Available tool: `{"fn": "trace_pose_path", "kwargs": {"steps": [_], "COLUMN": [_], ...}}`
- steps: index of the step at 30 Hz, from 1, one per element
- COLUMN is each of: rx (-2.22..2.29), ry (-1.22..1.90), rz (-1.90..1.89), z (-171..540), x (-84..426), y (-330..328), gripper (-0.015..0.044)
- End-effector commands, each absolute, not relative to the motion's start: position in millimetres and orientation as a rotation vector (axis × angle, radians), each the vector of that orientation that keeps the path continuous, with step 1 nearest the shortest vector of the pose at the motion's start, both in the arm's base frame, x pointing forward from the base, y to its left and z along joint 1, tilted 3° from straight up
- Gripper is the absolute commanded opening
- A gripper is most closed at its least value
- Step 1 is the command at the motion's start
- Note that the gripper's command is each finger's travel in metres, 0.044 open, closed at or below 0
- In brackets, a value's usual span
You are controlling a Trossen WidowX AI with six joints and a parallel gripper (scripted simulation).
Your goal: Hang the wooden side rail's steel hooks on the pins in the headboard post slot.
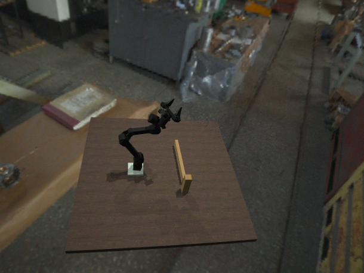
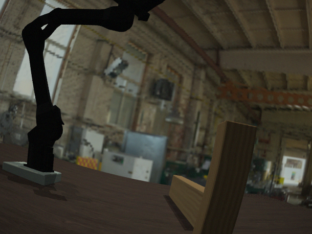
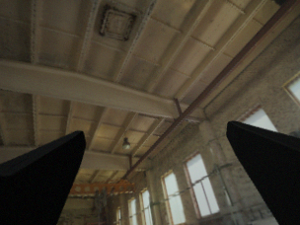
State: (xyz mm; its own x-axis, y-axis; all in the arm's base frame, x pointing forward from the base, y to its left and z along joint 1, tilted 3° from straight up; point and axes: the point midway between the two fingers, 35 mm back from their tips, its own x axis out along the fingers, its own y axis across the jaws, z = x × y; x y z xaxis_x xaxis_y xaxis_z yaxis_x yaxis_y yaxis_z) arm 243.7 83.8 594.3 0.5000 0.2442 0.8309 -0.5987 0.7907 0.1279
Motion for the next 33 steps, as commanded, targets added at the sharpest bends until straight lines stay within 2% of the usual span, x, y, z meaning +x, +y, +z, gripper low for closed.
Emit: {"fn": "trace_pose_path", "kwargs": {"steps": [1,9,17,25,33], "rx": [0.365,0.254,0.157,0.078,0.025], "ry": [-0.801,-0.602,-0.388,-0.161,0.074], "rz": [0.417,0.236,0.062,-0.097,-0.236], "z": [547.7,459.6,363.0,263.9,169.6], "x": [282.2,329.5,352.8,348.7,318.5], "y": [72.9,41.8,0.9,-41.9,-78.3], "gripper": [0.044,0.044,0.044,0.044,0.044]}}
